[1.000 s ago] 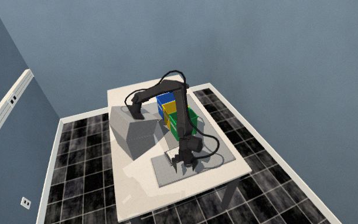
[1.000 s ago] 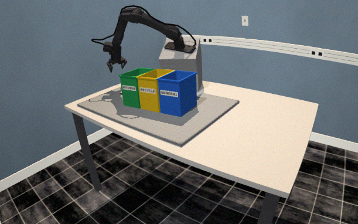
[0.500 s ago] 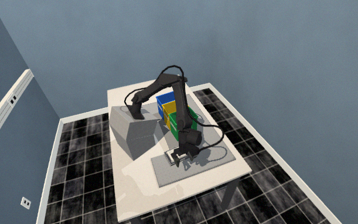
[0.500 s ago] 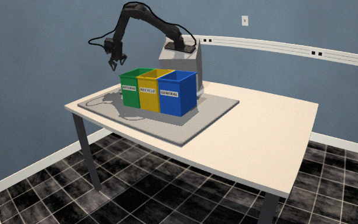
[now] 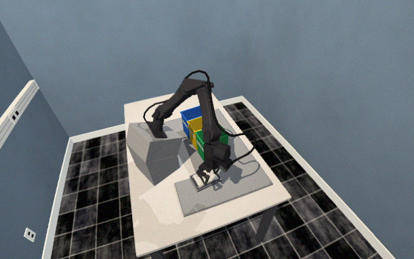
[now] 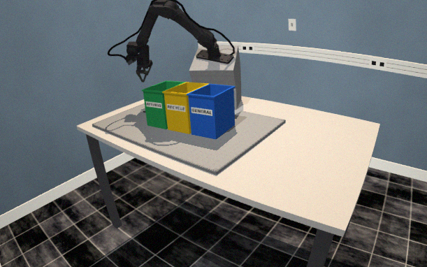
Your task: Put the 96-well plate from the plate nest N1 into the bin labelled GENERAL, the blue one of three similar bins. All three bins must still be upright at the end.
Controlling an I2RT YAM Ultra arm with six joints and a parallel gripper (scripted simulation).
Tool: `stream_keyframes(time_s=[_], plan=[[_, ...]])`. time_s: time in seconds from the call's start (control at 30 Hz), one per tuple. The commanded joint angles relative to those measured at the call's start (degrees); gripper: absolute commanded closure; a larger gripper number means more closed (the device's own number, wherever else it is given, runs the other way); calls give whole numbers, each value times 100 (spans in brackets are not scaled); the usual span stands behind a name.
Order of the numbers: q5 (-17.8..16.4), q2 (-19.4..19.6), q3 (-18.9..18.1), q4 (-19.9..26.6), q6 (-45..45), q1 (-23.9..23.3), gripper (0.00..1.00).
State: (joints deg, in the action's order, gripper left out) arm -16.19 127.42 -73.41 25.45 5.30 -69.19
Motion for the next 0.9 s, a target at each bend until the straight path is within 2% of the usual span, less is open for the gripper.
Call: stream_keyframes(time_s=[0.0,0.4,0.53,0.87], plan=[[-145,-368,148,240,762,-39,0],[-526,-1076,623,705,2854,-55,0],[-598,-1155,650,838,3196,-62,0],[-914,-1766,1176,1222,4963,-37,0]])
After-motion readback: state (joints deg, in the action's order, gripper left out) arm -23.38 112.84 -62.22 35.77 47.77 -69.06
